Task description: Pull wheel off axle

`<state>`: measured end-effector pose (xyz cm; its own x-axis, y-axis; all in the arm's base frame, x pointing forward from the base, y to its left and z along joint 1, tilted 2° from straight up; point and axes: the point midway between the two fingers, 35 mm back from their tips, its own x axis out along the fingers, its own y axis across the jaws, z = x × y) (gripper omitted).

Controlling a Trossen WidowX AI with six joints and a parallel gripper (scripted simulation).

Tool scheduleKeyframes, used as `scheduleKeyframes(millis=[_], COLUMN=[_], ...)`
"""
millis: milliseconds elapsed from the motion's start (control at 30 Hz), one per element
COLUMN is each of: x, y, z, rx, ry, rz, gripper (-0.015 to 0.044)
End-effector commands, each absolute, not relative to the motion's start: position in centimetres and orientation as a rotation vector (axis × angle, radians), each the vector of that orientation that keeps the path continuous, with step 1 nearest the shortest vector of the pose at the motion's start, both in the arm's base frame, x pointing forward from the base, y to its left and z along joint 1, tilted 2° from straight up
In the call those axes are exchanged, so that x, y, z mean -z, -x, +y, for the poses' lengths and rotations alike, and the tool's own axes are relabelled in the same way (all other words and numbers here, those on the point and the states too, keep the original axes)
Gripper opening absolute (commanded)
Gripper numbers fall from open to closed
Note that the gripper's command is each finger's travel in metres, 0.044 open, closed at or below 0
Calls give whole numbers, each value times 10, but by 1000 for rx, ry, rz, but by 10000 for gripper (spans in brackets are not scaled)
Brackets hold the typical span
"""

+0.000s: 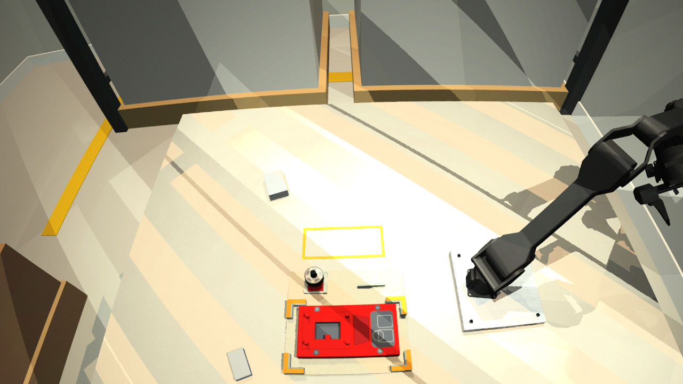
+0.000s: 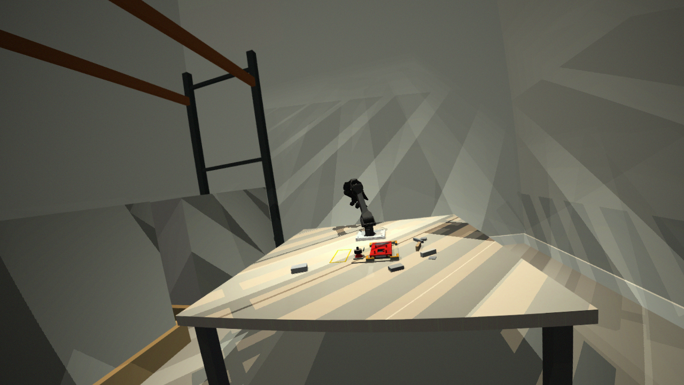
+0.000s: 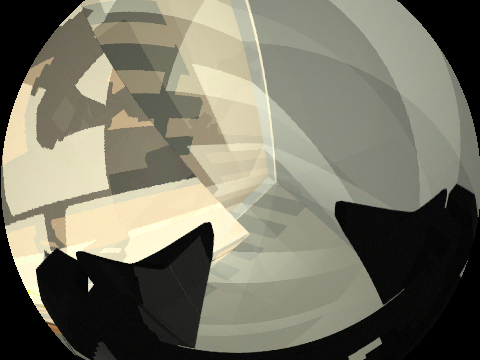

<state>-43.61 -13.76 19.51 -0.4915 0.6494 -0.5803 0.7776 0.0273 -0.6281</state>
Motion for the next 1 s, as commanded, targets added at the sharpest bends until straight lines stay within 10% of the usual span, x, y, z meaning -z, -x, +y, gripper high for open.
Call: scheduleKeyframes(millis=[0,100,967], x=[-195,-191,-163], y=[435,418,71], z=[-140,-180,-414], rx=[1467,1467,1124], ry=[-1500,-1391,-506], rz=[2152,2142,1902], gripper=[374,300,300])
